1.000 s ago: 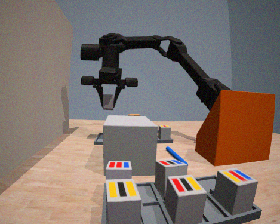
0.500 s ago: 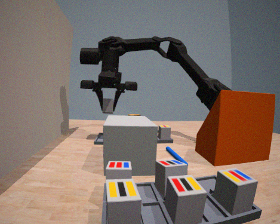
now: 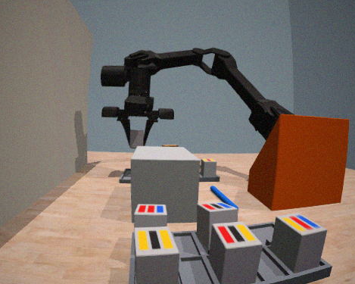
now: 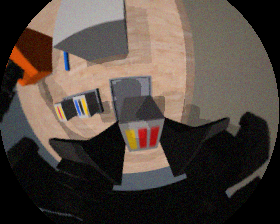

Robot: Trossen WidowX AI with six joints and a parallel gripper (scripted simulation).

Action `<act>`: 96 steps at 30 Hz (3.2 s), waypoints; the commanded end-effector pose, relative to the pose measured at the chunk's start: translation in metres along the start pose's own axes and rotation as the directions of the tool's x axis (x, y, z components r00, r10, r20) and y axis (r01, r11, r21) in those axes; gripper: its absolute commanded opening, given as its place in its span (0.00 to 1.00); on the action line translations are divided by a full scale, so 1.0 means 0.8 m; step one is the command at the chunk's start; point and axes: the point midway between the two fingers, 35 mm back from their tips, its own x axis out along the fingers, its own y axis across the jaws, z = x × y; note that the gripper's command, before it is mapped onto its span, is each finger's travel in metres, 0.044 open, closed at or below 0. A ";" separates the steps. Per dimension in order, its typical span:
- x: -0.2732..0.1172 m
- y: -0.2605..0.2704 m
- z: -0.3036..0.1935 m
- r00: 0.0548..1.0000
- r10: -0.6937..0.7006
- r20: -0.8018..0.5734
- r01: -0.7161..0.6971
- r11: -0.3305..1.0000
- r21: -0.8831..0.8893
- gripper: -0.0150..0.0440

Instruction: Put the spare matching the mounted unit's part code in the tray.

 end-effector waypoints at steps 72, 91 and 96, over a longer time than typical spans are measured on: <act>0.079 0.012 -0.004 1.000 0.010 -0.001 -0.010 1.000 0.001 0.25; 0.077 0.011 -0.004 1.000 0.008 -0.005 -0.008 1.000 0.005 1.00; 0.011 0.005 -0.002 1.000 0.009 0.005 -0.009 1.000 0.003 1.00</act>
